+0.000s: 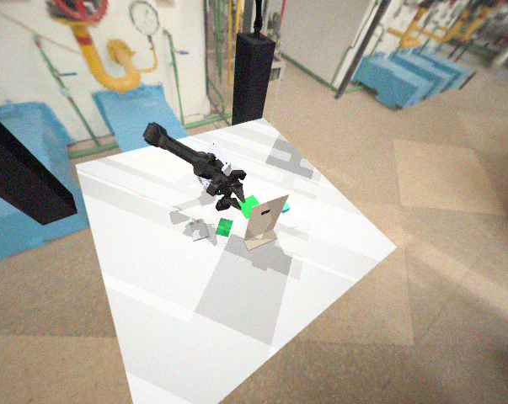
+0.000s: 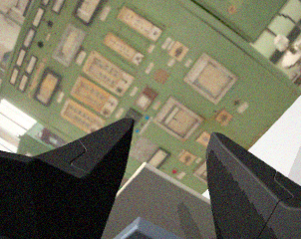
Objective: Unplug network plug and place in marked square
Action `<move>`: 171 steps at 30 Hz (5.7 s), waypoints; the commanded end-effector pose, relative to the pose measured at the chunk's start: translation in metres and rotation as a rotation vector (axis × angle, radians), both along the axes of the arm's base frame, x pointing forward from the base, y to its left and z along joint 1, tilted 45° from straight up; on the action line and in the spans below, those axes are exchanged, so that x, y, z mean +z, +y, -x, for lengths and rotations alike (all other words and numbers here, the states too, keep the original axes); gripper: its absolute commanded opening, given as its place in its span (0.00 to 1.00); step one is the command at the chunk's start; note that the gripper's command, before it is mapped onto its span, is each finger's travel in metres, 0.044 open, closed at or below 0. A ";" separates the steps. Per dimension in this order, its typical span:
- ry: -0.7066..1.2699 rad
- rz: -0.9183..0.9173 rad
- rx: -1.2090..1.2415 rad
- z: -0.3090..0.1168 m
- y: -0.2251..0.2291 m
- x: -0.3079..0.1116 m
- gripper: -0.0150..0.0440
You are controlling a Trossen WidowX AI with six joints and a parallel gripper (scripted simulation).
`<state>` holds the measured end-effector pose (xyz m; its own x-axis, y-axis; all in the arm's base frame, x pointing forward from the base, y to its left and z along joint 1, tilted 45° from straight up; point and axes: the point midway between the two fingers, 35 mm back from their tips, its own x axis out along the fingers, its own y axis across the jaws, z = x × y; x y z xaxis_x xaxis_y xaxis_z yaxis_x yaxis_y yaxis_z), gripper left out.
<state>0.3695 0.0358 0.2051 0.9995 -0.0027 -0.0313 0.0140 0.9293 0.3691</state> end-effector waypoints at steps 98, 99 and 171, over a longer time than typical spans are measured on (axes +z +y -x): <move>0.096 -0.420 0.007 -0.006 0.022 -0.139 0.25; 0.096 -0.420 0.007 -0.005 0.022 -0.138 0.25; 0.151 -0.420 -0.011 0.042 0.035 -0.145 0.25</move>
